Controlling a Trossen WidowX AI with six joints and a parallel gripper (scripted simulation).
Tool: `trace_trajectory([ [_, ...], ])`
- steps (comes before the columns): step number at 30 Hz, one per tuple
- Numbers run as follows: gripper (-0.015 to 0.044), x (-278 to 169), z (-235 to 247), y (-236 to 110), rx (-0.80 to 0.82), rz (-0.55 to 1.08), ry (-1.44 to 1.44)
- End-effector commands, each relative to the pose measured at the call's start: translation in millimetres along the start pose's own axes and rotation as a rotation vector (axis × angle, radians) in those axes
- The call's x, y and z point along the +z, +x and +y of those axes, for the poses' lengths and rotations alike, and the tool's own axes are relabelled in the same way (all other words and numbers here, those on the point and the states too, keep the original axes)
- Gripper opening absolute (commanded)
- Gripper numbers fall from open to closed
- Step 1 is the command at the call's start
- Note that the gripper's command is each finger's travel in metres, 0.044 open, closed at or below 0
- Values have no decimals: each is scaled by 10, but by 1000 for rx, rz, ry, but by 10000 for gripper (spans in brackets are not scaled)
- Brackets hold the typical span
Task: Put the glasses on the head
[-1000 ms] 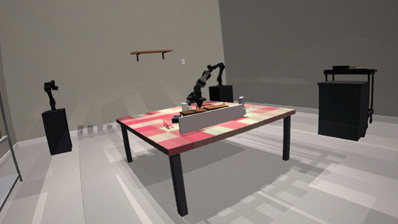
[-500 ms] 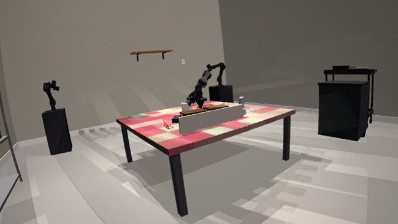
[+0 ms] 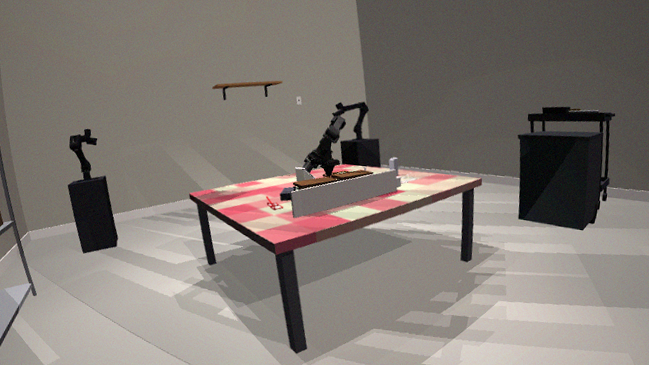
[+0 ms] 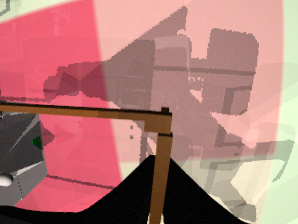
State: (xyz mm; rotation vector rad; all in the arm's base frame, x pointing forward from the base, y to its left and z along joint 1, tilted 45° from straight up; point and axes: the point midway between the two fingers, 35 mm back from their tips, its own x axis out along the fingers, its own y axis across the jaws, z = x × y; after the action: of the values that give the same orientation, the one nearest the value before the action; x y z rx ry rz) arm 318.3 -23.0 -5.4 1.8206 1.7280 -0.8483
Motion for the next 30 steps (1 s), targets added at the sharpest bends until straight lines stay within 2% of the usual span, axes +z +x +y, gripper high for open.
trace_trajectory([
  [1, 0, -4, 65, 4, 0, 4, 8],
  [30, 0, -8, 486, 19, 2, 4, 6],
])
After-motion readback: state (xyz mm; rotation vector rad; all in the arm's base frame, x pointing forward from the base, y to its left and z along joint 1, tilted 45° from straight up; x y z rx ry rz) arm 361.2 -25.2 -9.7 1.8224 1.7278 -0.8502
